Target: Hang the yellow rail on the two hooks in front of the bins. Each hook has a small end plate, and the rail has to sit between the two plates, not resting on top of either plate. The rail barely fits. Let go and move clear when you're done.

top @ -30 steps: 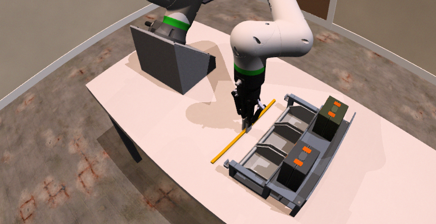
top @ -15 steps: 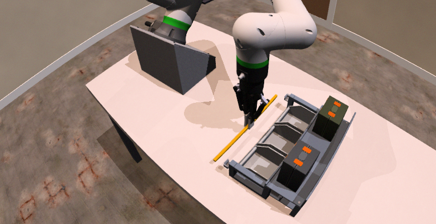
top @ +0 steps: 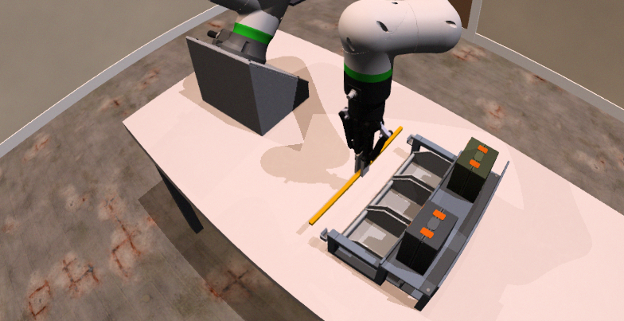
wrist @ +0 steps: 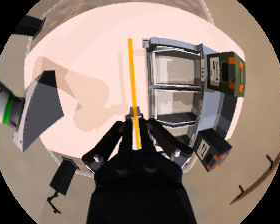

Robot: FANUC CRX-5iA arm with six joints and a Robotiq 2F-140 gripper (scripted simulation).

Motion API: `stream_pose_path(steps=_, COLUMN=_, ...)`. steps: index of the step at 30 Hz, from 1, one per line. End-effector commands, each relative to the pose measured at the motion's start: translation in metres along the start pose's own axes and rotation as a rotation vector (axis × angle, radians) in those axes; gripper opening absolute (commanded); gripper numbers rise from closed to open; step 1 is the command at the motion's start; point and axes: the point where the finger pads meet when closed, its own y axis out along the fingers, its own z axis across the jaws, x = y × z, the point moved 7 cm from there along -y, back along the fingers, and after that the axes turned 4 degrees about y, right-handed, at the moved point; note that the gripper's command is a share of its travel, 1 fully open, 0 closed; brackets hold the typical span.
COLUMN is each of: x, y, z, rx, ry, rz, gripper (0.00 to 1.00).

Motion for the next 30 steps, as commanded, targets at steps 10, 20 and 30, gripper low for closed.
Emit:
stream_pose_path(steps=10, x=-0.001, y=-0.031, z=0.009, rx=0.000, ry=0.000, rz=0.000, gripper=0.00)
stream_pose_path(steps=20, x=-0.001, y=-0.031, z=0.009, rx=0.000, ry=0.000, rz=0.000, gripper=0.00)
stream_pose_path(steps=30, x=-0.001, y=-0.021, z=0.006, rx=0.000, ry=0.000, rz=0.000, gripper=0.00)
